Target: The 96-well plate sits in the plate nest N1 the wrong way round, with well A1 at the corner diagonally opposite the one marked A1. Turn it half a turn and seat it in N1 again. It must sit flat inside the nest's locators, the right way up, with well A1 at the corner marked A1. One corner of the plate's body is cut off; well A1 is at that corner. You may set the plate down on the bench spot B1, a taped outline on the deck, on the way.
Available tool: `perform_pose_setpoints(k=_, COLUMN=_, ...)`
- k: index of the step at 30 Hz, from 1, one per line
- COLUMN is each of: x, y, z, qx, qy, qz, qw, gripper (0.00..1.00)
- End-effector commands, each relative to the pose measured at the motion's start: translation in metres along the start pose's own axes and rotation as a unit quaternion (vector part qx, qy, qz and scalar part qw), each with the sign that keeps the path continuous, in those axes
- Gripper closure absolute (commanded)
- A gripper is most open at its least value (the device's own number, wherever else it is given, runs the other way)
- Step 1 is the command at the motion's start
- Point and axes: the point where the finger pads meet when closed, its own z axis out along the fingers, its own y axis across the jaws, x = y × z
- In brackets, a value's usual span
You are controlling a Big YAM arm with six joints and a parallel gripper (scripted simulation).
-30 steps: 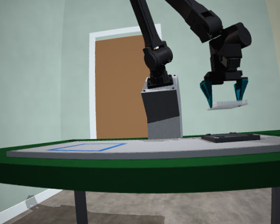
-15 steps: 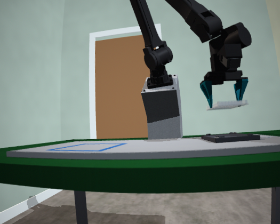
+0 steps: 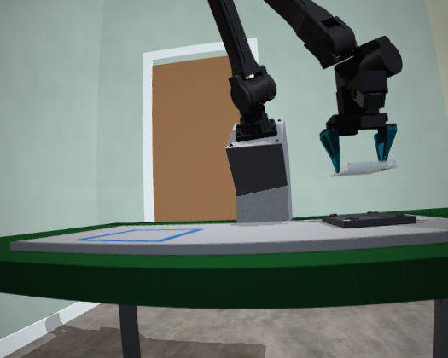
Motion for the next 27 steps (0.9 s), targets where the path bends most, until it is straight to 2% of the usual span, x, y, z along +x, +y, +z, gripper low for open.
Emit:
perform_pose_setpoints(k=1, x=-0.011, y=0.001, z=0.007, qx=-0.001, qy=-0.007, qz=0.001, qw=1.0, gripper=1.0)
perform_pose_setpoints(k=27, x=-0.015, y=0.003, z=0.046, qx=-0.002, qy=-0.009, qz=0.002, qw=1.0, gripper=1.0)
